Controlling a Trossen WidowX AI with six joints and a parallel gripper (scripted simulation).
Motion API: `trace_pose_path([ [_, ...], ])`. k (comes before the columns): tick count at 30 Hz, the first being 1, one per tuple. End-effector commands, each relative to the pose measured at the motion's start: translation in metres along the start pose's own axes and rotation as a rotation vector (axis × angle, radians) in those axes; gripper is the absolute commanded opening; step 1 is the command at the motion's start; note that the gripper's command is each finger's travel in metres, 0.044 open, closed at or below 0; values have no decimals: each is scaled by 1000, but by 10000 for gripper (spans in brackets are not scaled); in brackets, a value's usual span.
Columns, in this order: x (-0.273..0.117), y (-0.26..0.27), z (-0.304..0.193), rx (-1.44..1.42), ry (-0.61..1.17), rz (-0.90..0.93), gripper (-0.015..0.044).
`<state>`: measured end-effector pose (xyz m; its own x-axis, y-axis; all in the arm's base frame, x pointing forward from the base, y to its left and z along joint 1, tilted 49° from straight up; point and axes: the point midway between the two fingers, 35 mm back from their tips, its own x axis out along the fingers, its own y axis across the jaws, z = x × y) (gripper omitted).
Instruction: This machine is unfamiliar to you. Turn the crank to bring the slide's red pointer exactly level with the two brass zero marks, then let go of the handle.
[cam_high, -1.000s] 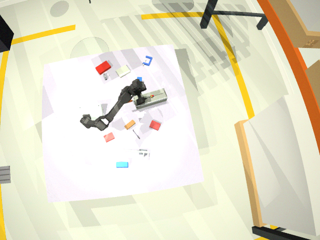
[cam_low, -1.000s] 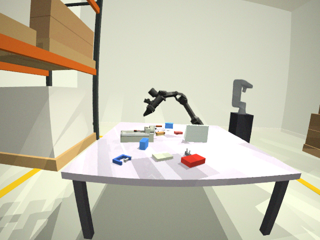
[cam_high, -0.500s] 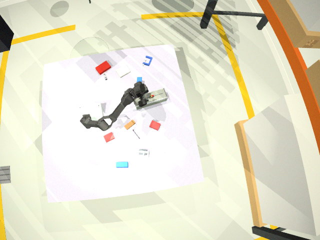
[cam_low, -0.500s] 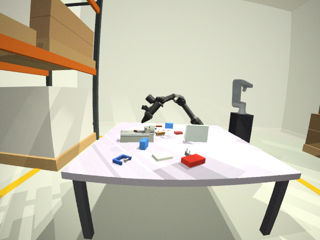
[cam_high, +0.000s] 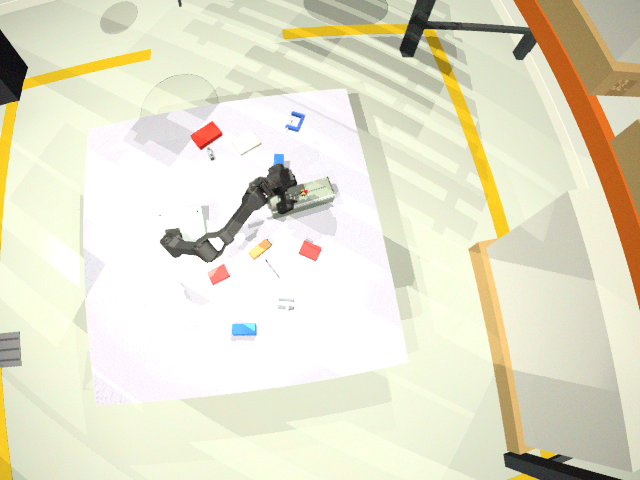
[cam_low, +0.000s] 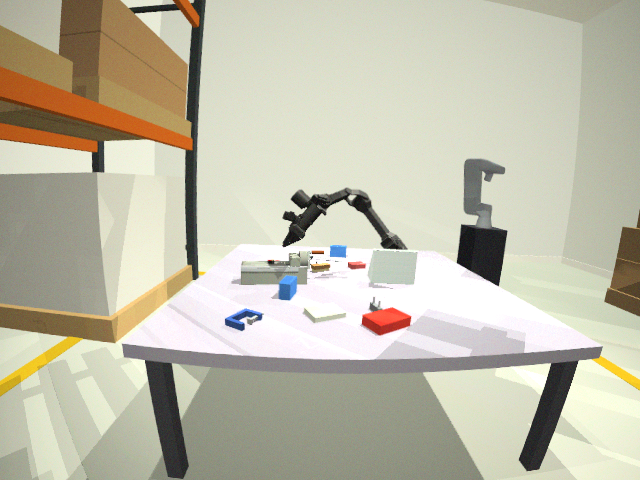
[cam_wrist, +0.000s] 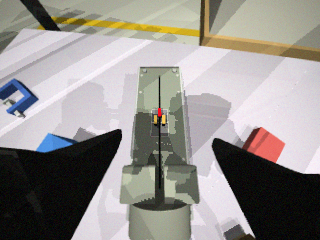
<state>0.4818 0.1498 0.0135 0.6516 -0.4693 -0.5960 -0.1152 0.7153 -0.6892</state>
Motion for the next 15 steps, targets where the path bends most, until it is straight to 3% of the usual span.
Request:
trace_pose_path([
  [1,1,0,-1,-4,1,5,440],
  [15,-40,4,26,-5,-3,3,440],
])
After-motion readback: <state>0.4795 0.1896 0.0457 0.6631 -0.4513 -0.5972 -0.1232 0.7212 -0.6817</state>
